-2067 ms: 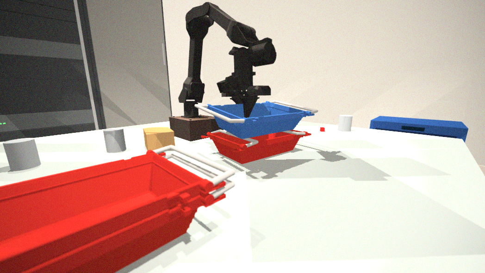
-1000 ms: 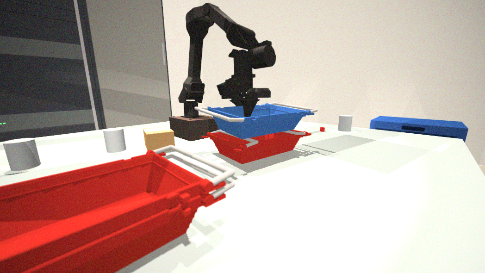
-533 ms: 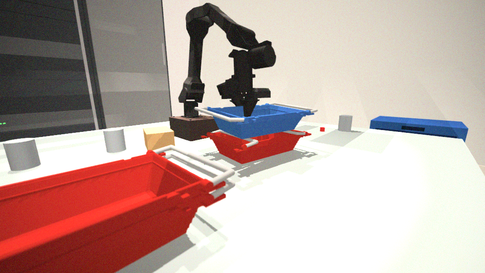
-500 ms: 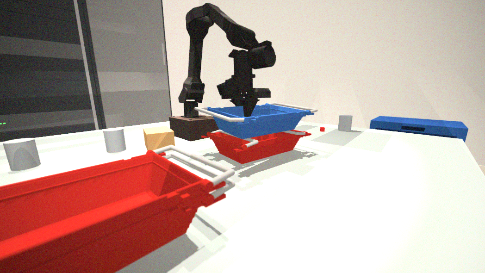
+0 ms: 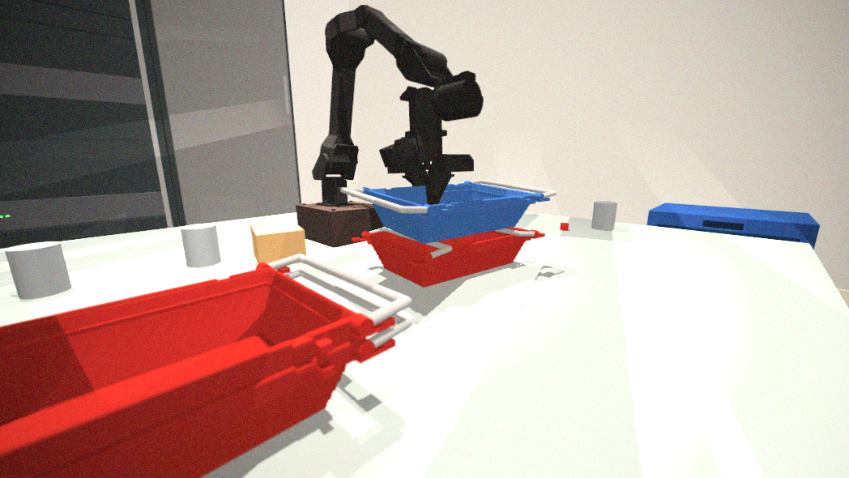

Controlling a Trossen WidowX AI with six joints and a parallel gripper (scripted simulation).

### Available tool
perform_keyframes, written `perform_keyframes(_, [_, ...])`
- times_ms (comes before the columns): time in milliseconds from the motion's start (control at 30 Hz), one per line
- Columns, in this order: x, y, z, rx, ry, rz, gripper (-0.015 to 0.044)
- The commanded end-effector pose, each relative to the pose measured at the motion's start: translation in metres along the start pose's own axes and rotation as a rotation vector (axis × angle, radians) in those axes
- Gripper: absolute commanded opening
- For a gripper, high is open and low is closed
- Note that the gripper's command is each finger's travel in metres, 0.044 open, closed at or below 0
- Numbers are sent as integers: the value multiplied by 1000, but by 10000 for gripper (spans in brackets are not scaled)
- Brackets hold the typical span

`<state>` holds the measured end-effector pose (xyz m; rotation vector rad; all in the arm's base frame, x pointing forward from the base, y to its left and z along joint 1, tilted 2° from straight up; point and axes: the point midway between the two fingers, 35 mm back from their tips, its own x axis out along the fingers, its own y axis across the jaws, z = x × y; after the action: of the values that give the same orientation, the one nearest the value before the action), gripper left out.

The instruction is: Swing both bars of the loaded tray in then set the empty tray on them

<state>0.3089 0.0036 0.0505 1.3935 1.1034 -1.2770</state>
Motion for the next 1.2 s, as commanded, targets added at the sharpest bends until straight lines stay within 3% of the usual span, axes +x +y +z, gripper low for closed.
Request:
perform_keyframes(0, [6,-7,0,4,2,-32,0])
perform_keyframes(767, [6,-7,0,4,2,-32,0])
perform_keyframes(1167, [6,-7,0,4,2,-32,176])
